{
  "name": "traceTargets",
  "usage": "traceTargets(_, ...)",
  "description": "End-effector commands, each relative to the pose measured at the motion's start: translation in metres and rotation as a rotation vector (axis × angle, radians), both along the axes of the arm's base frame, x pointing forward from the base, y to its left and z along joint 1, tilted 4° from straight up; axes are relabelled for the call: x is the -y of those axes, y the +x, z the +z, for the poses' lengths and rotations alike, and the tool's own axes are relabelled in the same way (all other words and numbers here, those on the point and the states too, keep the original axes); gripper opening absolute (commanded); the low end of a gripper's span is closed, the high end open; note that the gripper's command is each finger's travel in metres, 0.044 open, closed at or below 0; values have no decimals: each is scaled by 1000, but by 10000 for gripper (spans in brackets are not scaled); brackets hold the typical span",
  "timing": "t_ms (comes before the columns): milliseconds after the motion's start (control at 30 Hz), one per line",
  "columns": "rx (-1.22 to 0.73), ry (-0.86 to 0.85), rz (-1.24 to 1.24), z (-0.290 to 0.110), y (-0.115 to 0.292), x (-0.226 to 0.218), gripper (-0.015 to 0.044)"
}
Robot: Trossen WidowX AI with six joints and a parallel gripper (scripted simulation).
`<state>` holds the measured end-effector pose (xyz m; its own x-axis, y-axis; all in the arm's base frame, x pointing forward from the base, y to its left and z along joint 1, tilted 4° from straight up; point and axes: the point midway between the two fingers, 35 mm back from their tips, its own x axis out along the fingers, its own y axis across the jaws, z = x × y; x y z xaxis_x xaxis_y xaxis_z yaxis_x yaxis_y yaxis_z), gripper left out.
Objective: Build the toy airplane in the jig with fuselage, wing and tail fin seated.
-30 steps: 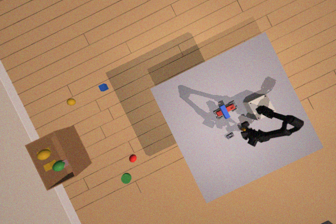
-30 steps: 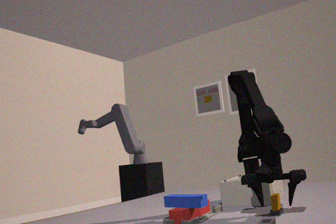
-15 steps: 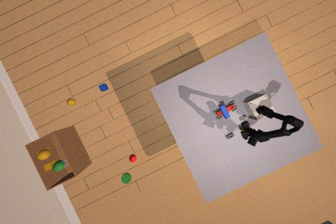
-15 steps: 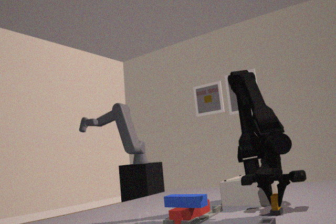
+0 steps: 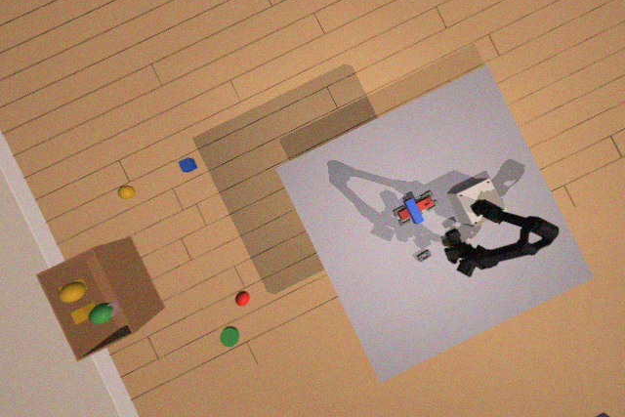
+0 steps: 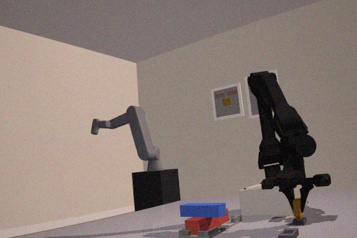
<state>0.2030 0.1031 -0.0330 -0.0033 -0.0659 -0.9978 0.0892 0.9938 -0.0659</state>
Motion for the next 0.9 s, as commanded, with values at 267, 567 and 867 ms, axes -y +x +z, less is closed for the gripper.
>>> traceTargets(267,16,7,-2,34,8,-6,0)
traceTargets(567,17,10,-2,62,8,-8,0)
traceTargets(867,17,11,-2,90,6,-9,0)
